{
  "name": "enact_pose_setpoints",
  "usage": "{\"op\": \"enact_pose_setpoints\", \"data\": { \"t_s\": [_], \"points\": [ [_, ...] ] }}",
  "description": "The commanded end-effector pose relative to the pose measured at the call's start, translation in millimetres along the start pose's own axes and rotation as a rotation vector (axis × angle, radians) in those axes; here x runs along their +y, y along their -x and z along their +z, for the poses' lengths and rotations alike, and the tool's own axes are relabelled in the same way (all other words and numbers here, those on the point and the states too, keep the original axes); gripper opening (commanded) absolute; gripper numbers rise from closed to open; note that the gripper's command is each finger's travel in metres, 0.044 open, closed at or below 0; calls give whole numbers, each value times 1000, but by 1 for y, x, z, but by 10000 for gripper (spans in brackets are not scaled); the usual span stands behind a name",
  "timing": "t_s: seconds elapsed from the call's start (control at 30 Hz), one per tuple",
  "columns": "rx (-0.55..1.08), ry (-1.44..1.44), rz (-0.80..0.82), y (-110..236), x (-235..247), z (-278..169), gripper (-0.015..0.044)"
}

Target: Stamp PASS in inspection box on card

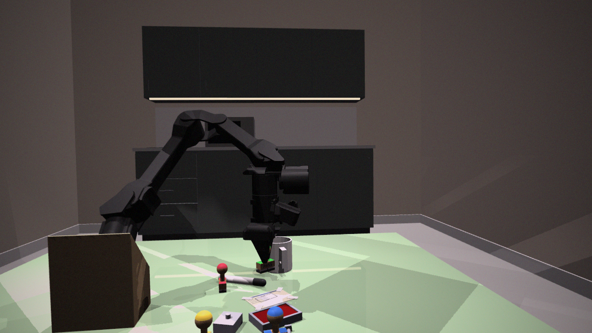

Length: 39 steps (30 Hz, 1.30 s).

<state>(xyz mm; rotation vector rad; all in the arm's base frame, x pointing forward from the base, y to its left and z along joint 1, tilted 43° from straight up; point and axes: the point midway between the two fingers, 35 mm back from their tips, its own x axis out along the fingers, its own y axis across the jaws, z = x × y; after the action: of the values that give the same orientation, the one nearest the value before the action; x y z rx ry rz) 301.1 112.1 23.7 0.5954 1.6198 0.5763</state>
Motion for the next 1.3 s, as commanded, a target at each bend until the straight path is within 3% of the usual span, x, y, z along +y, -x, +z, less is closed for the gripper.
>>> {"op": "enact_pose_setpoints", "data": {
  "t_s": [0.0, 0.77, 1.27],
  "points": [
    [-3, 7, -5, 5, -1, 0, 0],
    [0, 7, -10, 6, -85, -90, 0],
    [0, 7, -11, -9, -87, -91, 0]
  ]
}}
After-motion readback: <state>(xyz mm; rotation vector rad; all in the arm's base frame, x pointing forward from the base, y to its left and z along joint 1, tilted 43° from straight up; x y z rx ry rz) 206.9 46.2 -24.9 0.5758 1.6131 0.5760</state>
